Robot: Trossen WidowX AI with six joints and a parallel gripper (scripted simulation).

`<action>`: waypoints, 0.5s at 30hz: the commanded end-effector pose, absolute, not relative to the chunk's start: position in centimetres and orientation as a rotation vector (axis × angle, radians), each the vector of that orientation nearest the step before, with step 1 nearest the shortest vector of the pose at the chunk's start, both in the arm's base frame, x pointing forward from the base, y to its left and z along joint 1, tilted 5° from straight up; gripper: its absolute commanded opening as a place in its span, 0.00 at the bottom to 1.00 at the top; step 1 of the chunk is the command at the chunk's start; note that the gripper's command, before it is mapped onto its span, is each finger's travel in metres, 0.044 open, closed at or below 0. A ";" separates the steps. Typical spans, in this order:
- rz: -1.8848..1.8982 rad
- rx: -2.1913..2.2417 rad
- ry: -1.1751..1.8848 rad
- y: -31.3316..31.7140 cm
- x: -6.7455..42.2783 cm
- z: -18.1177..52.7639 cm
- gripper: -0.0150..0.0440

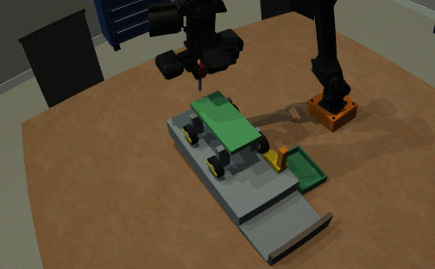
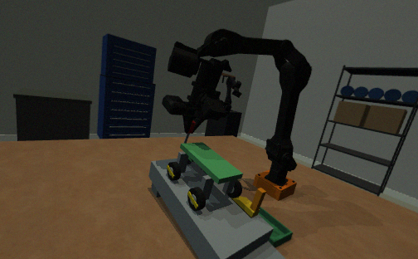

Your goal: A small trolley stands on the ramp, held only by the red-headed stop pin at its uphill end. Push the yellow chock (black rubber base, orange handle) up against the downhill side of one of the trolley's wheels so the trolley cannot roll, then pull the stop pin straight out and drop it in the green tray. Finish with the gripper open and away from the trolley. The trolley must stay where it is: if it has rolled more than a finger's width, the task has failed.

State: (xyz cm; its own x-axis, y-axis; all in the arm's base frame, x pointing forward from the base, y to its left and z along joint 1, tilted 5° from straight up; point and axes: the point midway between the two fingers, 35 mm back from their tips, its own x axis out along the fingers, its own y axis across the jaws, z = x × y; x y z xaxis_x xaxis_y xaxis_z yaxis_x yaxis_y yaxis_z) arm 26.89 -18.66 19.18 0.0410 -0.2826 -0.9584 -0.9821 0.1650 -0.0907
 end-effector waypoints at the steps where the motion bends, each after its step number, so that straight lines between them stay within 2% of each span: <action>1: 0.879 -1.310 1.433 -18.8 26.8 19.4 0.25; 15: 0.882 -1.309 1.436 -18.1 21.9 18.6 0.25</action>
State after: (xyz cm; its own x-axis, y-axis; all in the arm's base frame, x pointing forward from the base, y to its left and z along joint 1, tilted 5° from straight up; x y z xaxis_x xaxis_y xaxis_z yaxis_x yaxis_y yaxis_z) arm 22.68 -18.14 18.60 0.0371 -0.2805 -0.9591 -0.9829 0.1632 -0.0858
